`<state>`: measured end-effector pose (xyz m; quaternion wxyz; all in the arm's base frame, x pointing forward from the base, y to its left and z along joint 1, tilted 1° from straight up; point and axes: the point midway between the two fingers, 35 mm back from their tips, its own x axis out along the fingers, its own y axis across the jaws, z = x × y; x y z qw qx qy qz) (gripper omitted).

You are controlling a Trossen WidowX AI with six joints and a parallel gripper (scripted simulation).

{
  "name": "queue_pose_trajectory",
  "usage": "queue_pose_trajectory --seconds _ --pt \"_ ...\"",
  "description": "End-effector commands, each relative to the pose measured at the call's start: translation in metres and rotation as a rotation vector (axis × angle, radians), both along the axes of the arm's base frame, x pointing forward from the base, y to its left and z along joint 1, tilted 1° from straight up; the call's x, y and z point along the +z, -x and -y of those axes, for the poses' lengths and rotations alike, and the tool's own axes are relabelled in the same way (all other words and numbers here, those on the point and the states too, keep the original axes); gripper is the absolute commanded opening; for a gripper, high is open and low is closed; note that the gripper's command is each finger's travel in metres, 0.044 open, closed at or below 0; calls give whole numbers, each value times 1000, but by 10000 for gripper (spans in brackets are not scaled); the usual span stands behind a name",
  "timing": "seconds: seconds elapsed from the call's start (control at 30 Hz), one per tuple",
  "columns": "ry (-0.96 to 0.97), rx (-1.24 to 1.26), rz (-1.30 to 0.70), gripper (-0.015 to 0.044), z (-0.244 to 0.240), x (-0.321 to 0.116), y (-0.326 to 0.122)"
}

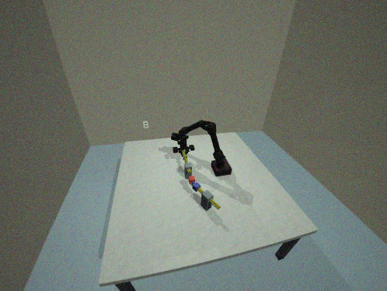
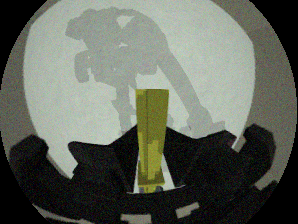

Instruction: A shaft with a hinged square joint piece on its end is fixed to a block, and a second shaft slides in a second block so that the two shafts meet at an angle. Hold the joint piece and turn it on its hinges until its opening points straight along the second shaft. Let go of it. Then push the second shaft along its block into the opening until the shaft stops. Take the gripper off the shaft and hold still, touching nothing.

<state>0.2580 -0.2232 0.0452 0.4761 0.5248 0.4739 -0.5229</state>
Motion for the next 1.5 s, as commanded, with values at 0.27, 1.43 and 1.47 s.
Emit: queue_pose_trajectory --seconds 0.27,1.43,1.47 --pt "2 -4 -2 67 0 0 0" --pt "1 -1 -1 67 0 0 0" --pt "1 -1 -1 67 0 0 0"
